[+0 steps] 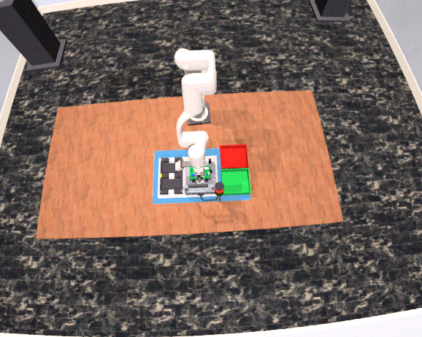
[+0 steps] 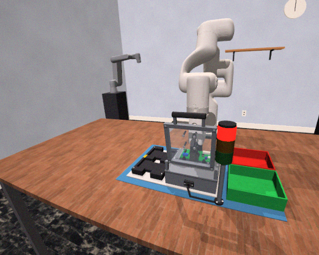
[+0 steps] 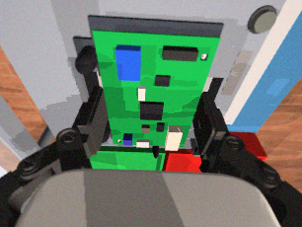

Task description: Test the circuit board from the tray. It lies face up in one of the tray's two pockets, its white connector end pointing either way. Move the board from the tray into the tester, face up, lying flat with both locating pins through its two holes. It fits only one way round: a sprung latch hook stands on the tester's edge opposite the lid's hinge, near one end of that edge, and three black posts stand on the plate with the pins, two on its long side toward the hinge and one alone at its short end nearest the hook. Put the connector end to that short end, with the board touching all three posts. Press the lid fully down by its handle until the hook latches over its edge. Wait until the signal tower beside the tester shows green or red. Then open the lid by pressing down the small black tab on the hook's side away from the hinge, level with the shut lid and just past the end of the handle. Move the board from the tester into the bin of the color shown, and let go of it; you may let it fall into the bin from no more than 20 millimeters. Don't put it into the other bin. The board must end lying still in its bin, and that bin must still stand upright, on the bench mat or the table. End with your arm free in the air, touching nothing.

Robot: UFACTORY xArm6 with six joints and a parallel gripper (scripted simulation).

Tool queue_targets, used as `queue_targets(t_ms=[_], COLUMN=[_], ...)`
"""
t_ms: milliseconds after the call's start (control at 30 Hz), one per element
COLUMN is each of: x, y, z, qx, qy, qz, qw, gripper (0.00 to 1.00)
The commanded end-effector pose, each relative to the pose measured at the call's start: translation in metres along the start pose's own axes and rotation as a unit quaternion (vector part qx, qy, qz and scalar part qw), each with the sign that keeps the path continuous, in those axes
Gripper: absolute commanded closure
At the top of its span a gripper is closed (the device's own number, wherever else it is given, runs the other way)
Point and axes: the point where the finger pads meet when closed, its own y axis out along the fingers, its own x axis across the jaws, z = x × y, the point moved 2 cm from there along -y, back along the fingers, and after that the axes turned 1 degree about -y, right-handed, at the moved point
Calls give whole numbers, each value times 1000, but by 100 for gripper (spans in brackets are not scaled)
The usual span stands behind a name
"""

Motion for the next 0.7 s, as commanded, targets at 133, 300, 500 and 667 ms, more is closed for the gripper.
queue_targets(t_ms=[133,300,500,667], x=[-2,-2,-2,-2], y=[-4,-4,-6,-7], z=[0,0,0,0], qx=[0,0,0,0], qy=[0,0,0,0], qz=[2,2,2,2], qw=[1000,1000,1000,1000], gripper=[21,21,21,21])
